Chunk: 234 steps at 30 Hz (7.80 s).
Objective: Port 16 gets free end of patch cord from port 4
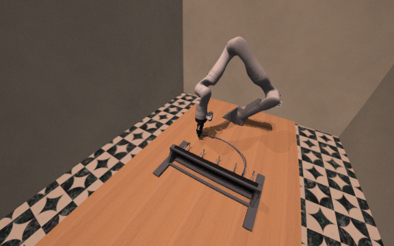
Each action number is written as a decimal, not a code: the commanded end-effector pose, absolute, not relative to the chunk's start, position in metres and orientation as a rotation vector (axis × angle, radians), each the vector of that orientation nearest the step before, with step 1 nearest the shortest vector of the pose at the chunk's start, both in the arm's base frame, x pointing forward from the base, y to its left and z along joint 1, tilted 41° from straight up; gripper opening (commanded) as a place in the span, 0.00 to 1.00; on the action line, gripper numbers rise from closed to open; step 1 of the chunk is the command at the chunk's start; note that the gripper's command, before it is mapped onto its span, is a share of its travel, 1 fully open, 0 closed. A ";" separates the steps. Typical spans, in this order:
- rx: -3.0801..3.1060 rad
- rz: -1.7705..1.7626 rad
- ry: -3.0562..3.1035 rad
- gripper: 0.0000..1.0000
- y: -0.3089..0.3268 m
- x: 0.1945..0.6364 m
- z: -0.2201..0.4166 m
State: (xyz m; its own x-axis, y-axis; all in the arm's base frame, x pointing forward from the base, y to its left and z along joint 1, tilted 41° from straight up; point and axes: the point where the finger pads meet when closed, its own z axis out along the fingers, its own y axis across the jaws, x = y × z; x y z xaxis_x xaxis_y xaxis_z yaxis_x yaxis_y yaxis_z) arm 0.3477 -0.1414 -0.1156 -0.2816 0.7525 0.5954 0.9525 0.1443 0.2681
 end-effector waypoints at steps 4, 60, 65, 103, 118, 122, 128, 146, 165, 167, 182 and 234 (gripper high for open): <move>-1.648 -0.873 -2.107 0.37 -0.141 0.346 -0.118; -1.637 -0.870 -2.123 0.00 -0.142 0.345 -0.119; -1.636 -0.870 -2.124 0.00 -0.142 0.345 -0.119; -1.632 -0.868 -2.130 0.00 -0.142 0.345 -0.120; -1.637 -0.868 -2.130 0.00 -0.150 0.345 -0.113; -1.638 -0.867 -2.130 0.00 -0.155 0.344 -0.108; -1.638 -0.867 -2.130 0.00 -0.161 0.343 -0.100; -1.639 -0.865 -2.130 0.00 -0.178 0.340 -0.081; -1.638 -0.865 -2.129 0.00 -0.183 0.339 -0.075; -1.639 -0.867 -2.128 0.00 -0.183 0.339 -0.075; -1.649 -0.880 -2.109 0.00 -0.182 0.341 -0.069; -1.658 -0.880 -2.095 0.00 -0.182 0.341 -0.068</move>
State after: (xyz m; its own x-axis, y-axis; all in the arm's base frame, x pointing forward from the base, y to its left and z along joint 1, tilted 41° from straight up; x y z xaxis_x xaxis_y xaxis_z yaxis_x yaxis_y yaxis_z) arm 0.3401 -0.1805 -0.0708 -0.2836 0.7530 0.5938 0.9521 0.1472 0.2681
